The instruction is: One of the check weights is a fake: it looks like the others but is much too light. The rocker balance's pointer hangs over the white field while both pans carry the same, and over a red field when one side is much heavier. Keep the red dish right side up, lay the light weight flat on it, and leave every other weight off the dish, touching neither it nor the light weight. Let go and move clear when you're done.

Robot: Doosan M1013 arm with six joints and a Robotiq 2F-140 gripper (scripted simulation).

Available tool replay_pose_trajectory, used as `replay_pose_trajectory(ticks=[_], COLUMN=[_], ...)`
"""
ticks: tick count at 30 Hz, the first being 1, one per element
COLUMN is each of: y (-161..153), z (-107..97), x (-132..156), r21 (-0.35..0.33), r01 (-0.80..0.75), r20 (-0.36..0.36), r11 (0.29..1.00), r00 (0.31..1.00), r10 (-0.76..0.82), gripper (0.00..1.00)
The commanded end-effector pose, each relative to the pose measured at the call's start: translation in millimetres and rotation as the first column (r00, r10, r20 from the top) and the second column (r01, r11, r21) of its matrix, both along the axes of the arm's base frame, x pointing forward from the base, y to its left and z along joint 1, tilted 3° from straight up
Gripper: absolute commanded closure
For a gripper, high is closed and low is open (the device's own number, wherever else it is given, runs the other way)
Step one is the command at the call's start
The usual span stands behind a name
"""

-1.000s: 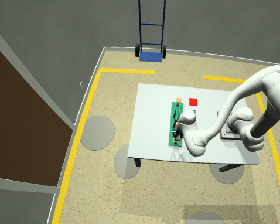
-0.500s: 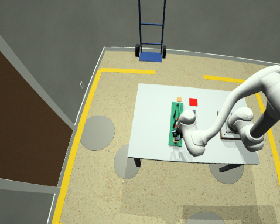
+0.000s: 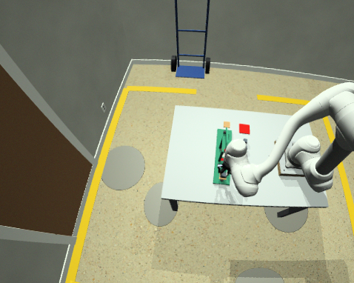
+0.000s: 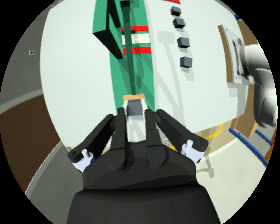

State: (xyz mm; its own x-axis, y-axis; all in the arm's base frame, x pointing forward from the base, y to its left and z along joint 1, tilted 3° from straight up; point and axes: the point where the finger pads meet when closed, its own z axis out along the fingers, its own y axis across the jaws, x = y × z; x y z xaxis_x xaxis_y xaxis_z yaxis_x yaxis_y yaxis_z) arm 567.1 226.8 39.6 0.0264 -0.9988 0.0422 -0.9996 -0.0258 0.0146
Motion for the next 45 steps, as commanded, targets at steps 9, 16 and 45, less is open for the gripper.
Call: replay_pose_trajectory(ticks=[9, 16, 45], y=[-3.3, -5.7, -12.9], z=[-4.4, -7.4, -15.9], x=[0.0, 0.0, 0.1], r21=[0.0, 0.0, 0.0], r01=[0.0, 0.0, 0.0], r20=[0.0, 0.0, 0.0], r11=[1.0, 1.0, 1.0], r00=[1.0, 1.0, 1.0], r10=[0.0, 0.0, 0.0], gripper=[0.76, 0.76, 0.76])
